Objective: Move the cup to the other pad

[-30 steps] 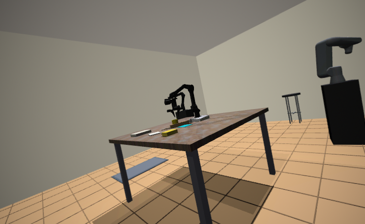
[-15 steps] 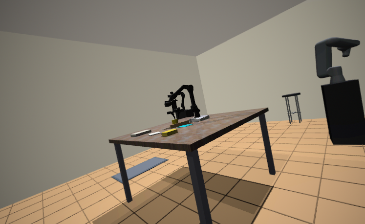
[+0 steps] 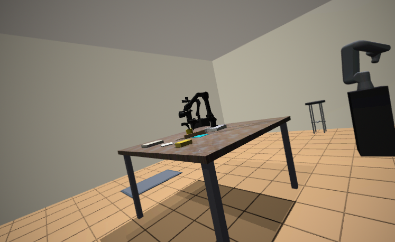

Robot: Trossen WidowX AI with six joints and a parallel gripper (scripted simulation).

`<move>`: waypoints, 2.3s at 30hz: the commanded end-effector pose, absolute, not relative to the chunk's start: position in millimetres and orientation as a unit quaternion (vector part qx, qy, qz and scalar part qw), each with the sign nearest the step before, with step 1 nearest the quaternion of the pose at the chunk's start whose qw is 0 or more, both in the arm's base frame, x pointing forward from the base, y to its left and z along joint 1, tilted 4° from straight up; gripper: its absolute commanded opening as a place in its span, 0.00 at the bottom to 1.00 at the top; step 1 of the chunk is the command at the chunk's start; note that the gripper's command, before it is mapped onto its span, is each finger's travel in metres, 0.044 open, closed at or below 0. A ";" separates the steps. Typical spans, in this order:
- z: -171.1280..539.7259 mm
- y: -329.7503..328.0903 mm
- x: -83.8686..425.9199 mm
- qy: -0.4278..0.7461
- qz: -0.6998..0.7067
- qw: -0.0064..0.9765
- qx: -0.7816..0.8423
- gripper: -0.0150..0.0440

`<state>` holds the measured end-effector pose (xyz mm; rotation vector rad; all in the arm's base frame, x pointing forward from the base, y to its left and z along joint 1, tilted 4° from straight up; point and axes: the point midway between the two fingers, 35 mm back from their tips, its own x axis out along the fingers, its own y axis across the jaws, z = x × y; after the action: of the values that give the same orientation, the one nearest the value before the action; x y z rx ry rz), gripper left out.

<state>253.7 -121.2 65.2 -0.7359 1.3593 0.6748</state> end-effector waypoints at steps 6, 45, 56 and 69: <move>48.4 -118.6 251.9 0.604 0.302 0.664 -0.320 0.54; 61.3 -120.4 252.6 0.604 0.301 0.664 -0.323 0.25; 98.2 -121.5 249.1 0.604 0.302 0.664 -0.321 0.25; 107.5 -122.6 246.2 0.607 0.301 0.663 -0.319 0.25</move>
<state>246.3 -122.7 108.2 -0.7221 1.3713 0.6797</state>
